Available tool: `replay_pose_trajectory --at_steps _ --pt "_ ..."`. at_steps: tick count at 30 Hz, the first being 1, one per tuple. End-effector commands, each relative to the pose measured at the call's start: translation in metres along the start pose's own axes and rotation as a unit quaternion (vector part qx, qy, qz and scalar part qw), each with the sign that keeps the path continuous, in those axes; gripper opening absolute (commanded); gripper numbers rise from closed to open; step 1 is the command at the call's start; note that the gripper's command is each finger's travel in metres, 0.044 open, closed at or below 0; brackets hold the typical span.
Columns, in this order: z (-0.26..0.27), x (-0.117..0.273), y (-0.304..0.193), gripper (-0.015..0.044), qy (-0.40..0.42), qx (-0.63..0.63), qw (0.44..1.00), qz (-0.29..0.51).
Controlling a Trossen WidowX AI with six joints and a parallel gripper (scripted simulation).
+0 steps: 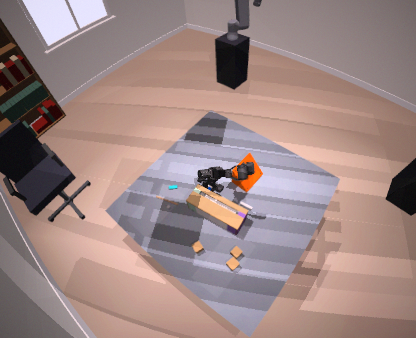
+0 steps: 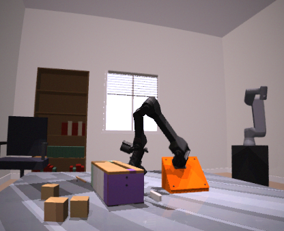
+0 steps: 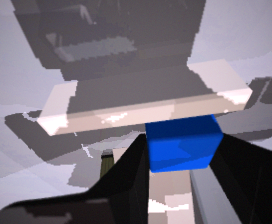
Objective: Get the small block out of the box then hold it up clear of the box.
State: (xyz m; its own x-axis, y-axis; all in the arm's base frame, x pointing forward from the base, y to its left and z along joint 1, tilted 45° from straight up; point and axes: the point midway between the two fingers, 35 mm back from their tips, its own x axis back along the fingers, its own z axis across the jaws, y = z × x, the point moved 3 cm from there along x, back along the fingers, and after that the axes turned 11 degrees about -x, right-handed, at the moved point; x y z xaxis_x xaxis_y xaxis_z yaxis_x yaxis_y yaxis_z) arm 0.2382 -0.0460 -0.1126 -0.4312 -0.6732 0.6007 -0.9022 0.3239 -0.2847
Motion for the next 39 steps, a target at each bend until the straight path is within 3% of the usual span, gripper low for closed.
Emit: replay_pose_trajectory --at_steps 1,4,5,23,39 --pt "0.000 0.000 0.000 0.0081 0.000 -0.002 1.000 0.001" --pt "0.003 0.007 -0.007 0.0002 0.007 0.015 1.000 0.016" --pt "0.003 0.010 -0.008 0.0000 0.007 0.015 1.000 0.016" --pt "-0.004 0.058 -0.026 0.0000 0.003 -0.002 1.000 0.000" --pt "-0.006 0.133 -0.046 0.0000 0.106 -0.220 0.969 0.046"
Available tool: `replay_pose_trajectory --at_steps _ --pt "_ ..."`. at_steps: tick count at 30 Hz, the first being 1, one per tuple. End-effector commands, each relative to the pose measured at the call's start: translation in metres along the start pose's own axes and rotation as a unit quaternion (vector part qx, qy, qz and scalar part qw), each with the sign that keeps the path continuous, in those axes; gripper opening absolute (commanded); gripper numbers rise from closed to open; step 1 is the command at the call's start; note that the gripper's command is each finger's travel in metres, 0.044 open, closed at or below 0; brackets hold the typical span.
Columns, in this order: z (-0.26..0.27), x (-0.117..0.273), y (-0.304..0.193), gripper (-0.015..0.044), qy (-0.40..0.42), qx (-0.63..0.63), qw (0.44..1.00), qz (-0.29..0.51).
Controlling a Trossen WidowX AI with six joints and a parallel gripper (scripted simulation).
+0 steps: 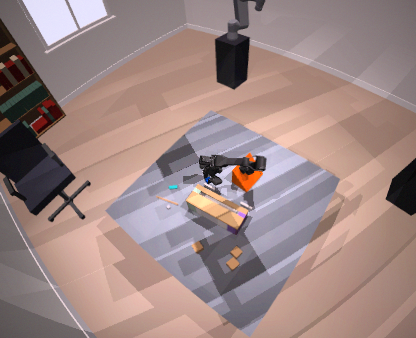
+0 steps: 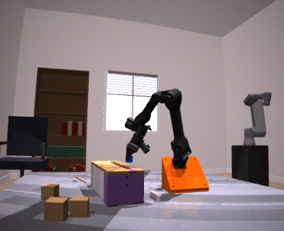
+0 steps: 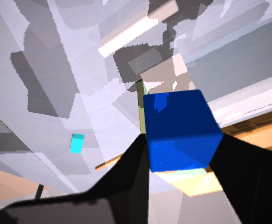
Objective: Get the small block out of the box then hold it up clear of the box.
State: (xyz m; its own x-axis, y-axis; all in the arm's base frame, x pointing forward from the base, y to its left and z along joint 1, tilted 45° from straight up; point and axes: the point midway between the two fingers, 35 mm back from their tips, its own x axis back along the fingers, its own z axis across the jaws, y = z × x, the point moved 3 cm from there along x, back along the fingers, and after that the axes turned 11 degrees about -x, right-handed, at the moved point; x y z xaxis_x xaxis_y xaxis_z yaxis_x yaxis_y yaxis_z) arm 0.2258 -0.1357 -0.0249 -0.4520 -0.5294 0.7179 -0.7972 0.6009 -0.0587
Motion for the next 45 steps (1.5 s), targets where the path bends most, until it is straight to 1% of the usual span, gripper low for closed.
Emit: replay_pose_trajectory --at_steps 1,6,45 --pt "0.001 0.020 -0.005 0.0000 0.024 -0.053 0.998 0.018" --pt "0.001 0.038 -0.007 0.0000 0.044 -0.106 0.993 0.034" --pt "0.001 0.038 -0.007 0.0000 0.044 -0.106 0.993 0.034"
